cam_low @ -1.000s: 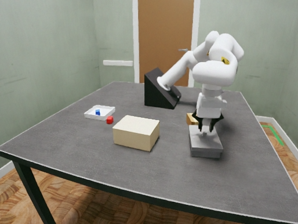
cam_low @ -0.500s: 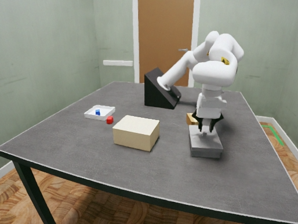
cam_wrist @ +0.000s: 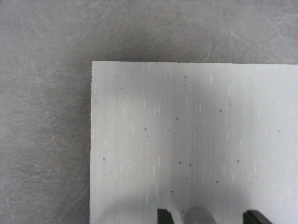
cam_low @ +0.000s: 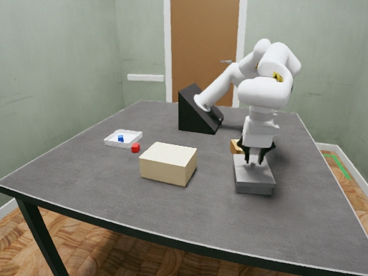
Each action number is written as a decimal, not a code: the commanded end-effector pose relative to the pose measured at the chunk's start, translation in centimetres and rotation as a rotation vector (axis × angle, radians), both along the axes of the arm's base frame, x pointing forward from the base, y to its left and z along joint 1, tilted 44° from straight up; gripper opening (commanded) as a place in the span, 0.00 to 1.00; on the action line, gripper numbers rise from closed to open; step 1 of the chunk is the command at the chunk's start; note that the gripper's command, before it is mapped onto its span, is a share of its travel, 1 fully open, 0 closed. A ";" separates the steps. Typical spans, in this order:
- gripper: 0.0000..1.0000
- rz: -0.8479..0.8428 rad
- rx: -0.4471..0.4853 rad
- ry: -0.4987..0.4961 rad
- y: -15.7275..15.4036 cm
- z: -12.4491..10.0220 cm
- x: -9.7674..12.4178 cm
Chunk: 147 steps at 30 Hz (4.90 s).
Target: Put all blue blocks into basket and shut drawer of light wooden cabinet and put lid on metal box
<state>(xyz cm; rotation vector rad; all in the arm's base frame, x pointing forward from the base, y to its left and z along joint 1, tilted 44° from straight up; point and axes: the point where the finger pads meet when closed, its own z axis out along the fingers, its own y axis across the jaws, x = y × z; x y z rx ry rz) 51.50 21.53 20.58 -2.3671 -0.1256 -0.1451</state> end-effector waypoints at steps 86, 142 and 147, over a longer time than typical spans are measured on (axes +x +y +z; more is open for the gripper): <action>0.00 -0.001 0.000 -0.003 1.3 -1.2 0.2; 0.00 -0.001 0.000 -0.003 -6.5 6.7 -0.6; 0.00 -0.001 0.000 -0.003 -6.7 6.9 -0.6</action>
